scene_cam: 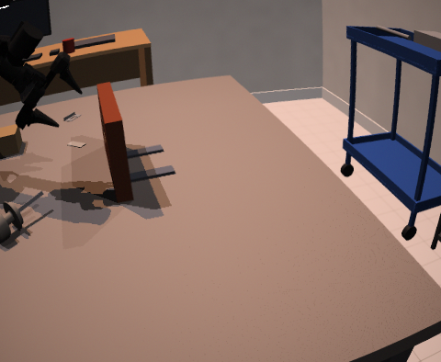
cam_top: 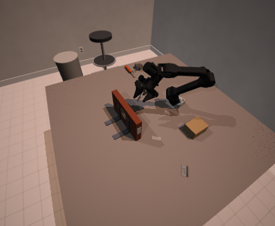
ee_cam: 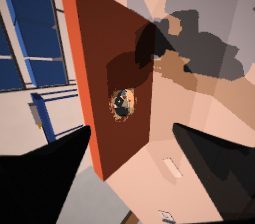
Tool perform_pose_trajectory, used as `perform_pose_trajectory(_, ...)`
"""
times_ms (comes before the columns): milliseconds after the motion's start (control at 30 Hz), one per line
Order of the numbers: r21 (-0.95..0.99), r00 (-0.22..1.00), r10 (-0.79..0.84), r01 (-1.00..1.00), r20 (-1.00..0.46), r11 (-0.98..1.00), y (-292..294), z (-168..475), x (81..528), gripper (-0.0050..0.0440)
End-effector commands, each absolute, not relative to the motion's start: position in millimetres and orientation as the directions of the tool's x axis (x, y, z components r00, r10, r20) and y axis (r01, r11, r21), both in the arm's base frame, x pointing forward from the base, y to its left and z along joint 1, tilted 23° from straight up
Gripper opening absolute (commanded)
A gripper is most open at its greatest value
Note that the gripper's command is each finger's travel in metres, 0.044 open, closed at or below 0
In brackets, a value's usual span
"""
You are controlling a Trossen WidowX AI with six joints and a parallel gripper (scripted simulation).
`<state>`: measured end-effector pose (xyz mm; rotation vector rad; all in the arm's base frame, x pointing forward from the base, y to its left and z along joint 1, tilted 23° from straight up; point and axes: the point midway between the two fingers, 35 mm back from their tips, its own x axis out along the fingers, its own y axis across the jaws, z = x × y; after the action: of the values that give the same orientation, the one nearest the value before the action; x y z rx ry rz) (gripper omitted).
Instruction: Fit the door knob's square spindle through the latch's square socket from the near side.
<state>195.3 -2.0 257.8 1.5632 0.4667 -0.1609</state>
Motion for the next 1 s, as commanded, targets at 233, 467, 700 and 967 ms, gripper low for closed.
perform_pose_trajectory(233, 0.925, 0.905, 0.199, 0.378, -0.376, 0.028, -3, 263, 188, 0.0440)
perform_pose_trajectory(467, 0.928, 0.939, 0.164, 0.249, -0.301, 0.276, -13, 301, 222, 0.0440)
perform_pose_trajectory(700, 0.883, 0.968, 0.165, 0.094, -0.189, 0.461, -11, 349, 268, 0.0440)
perform_pose_trajectory(967, 0.875, 0.965, 0.252, -0.064, -0.068, 0.480, 26, 385, 319, 0.0440)
